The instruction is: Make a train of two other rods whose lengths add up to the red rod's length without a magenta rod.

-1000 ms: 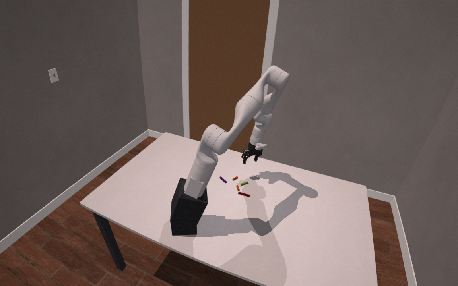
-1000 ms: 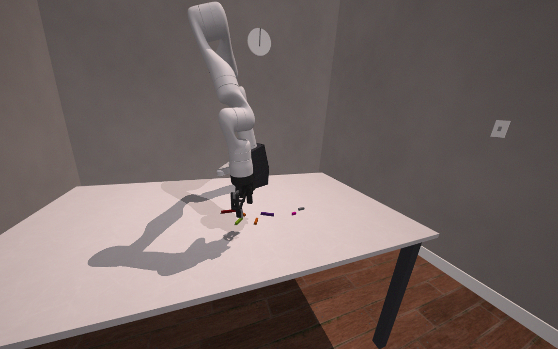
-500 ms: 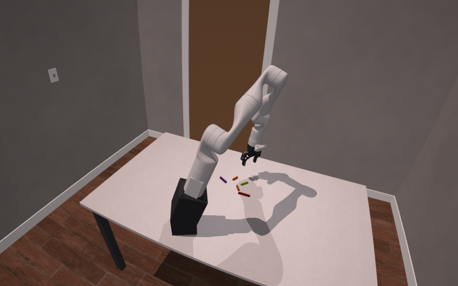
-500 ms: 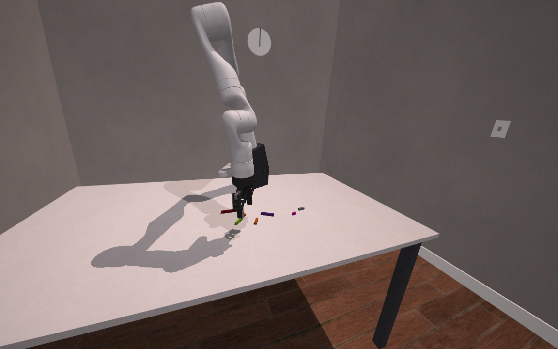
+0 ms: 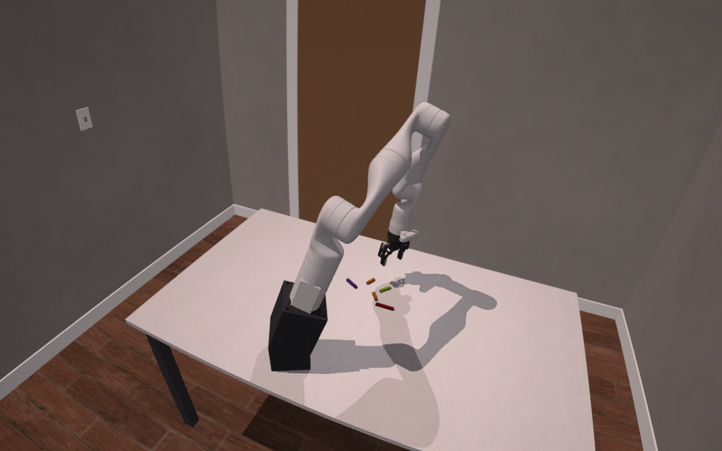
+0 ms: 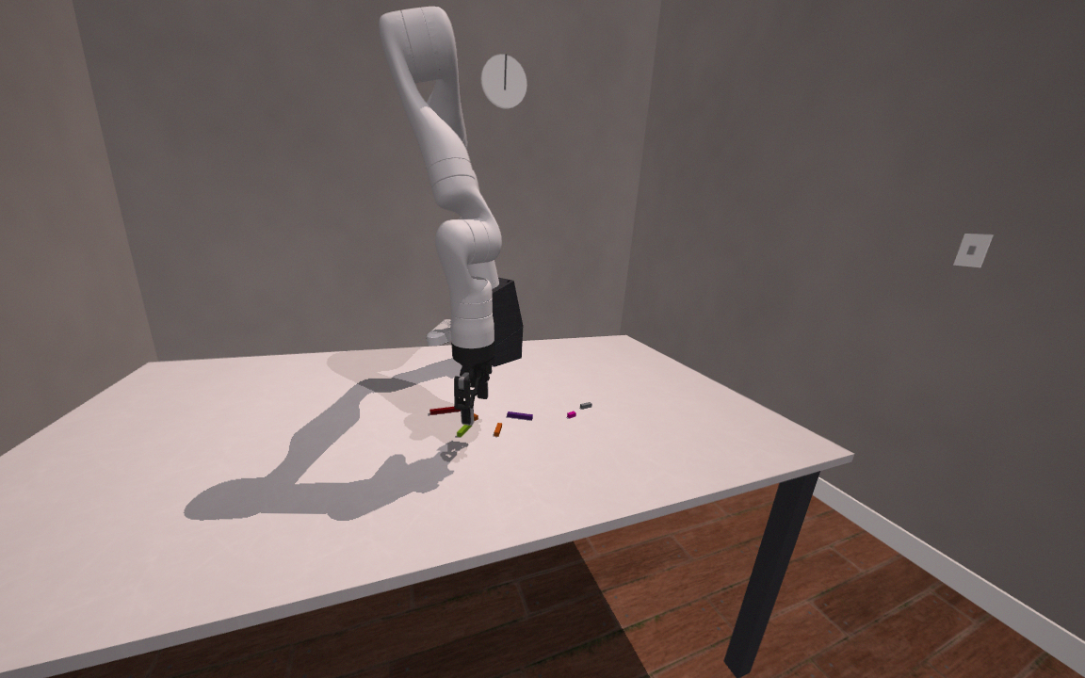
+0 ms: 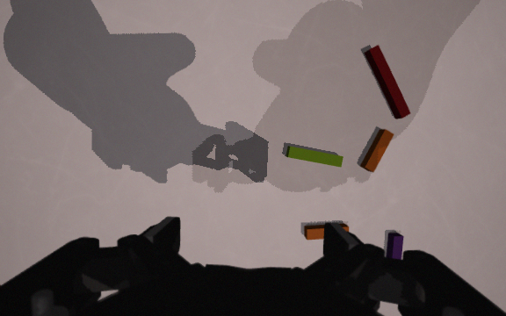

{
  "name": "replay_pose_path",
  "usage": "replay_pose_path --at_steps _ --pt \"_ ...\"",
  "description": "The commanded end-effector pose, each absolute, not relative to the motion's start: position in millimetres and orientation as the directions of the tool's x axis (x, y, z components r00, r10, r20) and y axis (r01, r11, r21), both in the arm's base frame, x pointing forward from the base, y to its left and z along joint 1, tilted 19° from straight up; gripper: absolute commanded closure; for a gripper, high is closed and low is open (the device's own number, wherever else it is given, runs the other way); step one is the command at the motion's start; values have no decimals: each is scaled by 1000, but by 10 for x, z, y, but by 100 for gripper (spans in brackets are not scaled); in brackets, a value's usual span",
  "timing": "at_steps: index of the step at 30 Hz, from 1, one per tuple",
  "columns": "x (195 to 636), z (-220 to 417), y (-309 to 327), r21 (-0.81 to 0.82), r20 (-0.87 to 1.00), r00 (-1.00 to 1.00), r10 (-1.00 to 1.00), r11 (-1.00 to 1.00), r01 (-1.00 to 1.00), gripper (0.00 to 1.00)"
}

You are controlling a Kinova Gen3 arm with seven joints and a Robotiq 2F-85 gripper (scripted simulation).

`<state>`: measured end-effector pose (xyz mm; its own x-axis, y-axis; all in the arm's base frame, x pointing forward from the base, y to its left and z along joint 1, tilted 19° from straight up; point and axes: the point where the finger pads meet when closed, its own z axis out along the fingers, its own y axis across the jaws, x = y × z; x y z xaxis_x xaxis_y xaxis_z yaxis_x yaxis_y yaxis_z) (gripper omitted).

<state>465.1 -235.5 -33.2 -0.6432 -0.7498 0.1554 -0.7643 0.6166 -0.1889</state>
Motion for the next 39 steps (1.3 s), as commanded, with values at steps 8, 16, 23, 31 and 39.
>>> replay_pose_path --at_steps 8,16,23,31,39 --pt "4605 -378 -2335 -195 170 -617 -768 587 -786 0" --pt "4548 -424 -2332 -199 184 -593 -784 561 -804 0" --pt "4491 -465 -2327 -202 198 -568 -799 534 -821 0" --pt "4435 -502 -2319 -204 210 -543 -813 507 -837 0" --pt "4379 -535 -2309 -205 221 -518 -826 480 -853 0"
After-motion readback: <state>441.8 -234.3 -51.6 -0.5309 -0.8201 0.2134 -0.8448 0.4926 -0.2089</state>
